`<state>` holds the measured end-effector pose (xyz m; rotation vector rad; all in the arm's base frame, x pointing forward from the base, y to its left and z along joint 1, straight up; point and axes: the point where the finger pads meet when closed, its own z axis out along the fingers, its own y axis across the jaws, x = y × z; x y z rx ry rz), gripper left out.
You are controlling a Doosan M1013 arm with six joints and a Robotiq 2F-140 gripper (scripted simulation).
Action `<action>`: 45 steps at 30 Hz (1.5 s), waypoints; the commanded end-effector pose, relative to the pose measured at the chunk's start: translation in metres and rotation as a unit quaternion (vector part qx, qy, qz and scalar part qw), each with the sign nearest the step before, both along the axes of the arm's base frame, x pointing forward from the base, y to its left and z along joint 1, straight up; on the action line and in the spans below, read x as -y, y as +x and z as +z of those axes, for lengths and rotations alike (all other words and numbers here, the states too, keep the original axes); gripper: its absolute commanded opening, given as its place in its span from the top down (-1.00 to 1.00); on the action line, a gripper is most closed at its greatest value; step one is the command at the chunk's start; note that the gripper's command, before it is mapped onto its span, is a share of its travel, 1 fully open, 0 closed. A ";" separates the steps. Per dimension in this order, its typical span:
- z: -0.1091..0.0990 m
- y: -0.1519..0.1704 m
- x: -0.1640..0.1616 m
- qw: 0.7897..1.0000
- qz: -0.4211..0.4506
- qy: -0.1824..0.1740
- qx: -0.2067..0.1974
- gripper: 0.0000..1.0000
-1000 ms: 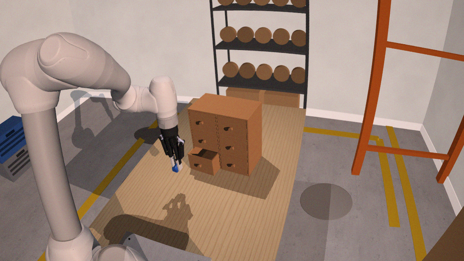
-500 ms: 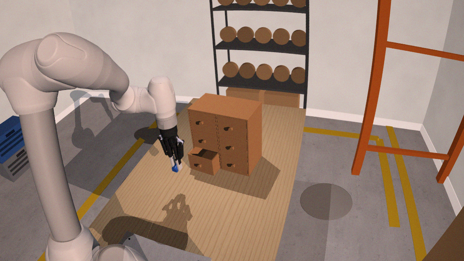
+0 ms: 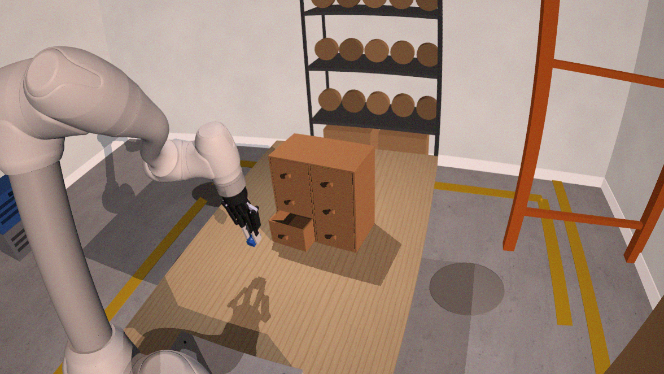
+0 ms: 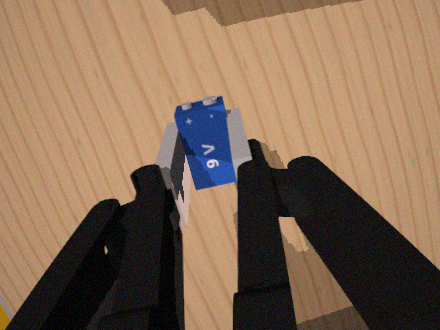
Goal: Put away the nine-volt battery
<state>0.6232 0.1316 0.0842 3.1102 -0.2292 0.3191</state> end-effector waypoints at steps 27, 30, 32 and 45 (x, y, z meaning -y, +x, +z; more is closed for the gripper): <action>-0.005 -0.009 0.000 0.977 -0.003 -0.036 0.210 0.73; -0.006 -0.010 0.001 0.974 -0.004 -0.038 0.223 0.73; -0.006 -0.010 0.000 0.972 -0.003 -0.039 0.232 0.73; -0.007 -0.013 0.000 0.957 -0.004 -0.048 0.287 0.73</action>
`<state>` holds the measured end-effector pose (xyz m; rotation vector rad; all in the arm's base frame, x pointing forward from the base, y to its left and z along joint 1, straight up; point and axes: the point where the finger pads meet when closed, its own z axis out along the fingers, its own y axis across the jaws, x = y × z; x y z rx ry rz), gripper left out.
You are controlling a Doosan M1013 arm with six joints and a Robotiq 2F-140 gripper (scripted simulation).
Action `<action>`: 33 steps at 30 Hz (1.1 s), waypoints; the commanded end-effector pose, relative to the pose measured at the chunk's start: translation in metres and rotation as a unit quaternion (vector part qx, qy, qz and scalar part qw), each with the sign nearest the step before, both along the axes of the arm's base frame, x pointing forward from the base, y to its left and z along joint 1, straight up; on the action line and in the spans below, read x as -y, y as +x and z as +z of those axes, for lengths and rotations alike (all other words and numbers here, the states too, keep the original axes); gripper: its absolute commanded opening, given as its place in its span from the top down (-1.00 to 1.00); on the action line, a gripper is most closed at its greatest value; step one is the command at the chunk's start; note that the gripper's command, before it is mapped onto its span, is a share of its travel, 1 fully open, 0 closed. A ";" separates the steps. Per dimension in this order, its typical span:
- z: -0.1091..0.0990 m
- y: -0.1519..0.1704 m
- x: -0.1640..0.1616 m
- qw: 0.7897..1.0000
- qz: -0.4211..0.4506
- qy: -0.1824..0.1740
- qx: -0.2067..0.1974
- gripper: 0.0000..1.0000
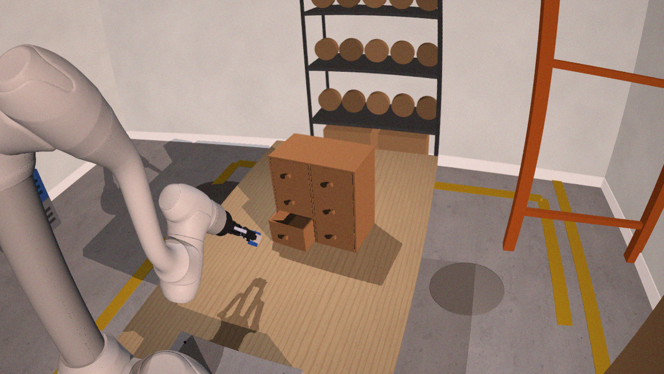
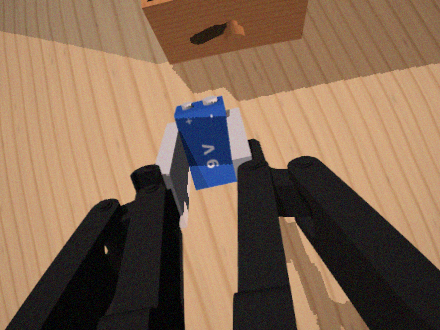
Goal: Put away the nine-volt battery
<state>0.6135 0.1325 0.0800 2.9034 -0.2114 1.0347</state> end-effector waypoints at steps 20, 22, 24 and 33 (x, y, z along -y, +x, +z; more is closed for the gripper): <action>-0.006 -0.009 0.000 0.978 -0.002 -0.029 0.205 0.73; -0.007 -0.009 -0.001 0.976 -0.002 -0.031 0.217 0.73; -0.007 -0.009 -0.001 0.976 -0.002 -0.031 0.217 0.73; -0.007 -0.011 -0.001 0.967 -0.002 -0.036 0.250 0.73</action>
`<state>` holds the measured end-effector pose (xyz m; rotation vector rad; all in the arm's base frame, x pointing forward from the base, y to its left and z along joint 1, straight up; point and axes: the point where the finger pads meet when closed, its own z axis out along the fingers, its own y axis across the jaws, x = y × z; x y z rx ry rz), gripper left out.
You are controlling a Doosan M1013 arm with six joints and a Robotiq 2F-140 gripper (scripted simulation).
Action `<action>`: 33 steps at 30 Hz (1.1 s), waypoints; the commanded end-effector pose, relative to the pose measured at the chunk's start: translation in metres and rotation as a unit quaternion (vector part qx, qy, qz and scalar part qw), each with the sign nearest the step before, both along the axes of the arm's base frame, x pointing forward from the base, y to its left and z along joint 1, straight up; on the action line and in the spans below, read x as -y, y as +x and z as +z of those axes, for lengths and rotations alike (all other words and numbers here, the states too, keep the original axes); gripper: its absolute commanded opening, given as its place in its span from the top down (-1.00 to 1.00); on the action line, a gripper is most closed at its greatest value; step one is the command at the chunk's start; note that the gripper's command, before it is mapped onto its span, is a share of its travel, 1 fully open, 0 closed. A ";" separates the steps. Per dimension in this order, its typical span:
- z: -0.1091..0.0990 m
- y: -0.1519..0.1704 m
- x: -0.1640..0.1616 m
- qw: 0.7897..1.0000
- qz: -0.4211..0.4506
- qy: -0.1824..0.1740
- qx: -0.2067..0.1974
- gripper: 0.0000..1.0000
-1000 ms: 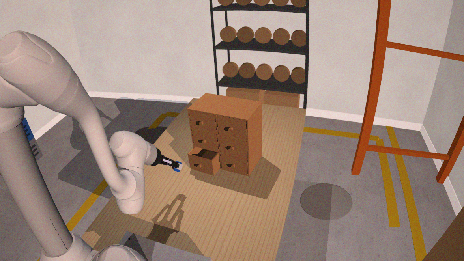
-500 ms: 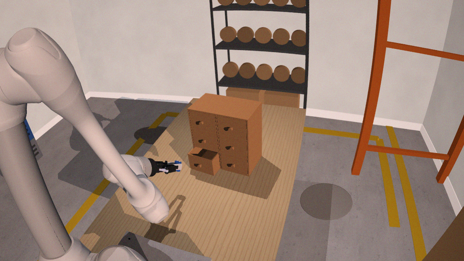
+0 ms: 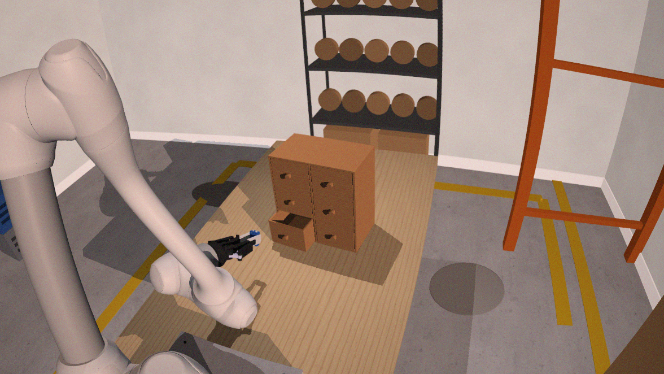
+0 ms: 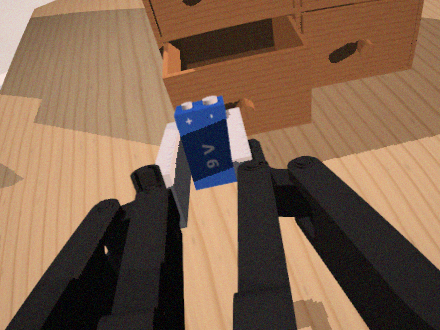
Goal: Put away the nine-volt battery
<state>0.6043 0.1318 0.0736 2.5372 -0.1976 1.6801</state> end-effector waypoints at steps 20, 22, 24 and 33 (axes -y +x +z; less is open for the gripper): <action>-0.001 -0.001 -0.002 1.000 0.004 -0.001 0.023 0.73; -0.001 -0.001 -0.002 1.000 0.004 -0.001 0.023 0.73; -0.001 0.000 -0.001 1.000 0.004 -0.001 0.023 0.73; -0.001 0.008 0.000 1.000 0.004 -0.001 0.023 0.73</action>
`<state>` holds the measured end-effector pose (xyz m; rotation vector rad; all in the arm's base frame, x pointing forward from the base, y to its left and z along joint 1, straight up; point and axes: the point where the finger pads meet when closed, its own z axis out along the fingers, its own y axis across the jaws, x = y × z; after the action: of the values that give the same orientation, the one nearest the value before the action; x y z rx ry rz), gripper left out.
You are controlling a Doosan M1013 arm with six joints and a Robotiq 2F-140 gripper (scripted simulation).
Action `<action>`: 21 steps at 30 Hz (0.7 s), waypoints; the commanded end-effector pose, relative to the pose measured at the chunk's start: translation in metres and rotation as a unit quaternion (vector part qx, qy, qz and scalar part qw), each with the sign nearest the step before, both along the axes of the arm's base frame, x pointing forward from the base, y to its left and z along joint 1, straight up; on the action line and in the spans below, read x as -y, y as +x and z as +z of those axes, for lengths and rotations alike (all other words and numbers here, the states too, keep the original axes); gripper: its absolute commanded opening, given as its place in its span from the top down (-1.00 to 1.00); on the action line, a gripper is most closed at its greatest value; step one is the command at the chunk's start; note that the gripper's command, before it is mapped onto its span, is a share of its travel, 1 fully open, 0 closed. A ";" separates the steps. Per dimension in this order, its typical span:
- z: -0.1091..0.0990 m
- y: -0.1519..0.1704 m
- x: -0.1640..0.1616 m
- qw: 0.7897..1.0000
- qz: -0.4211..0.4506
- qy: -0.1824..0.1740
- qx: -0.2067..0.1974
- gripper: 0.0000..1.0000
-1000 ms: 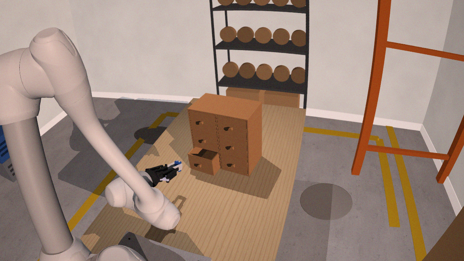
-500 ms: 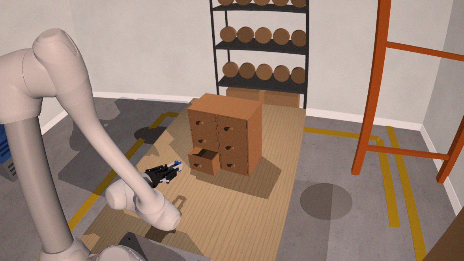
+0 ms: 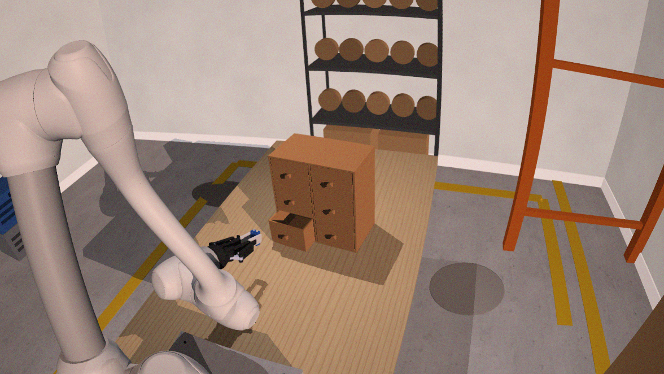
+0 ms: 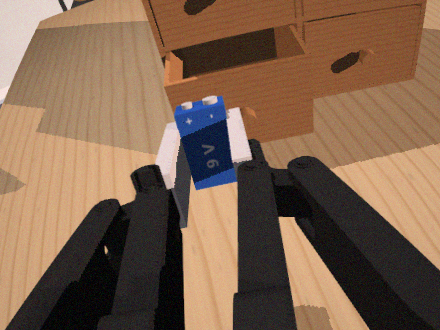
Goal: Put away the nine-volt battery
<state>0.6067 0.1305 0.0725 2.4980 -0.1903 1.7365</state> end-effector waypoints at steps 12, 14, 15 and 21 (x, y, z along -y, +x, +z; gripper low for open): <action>0.000 0.027 0.002 1.000 0.002 0.003 0.001 0.73; 0.000 0.033 0.003 1.000 0.002 0.003 0.001 0.73; 0.000 0.036 0.003 1.000 0.002 0.003 0.001 0.73; -0.001 0.059 0.007 1.000 0.002 0.003 0.001 0.73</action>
<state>0.6520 0.1235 0.0725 2.5015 -0.2076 1.7423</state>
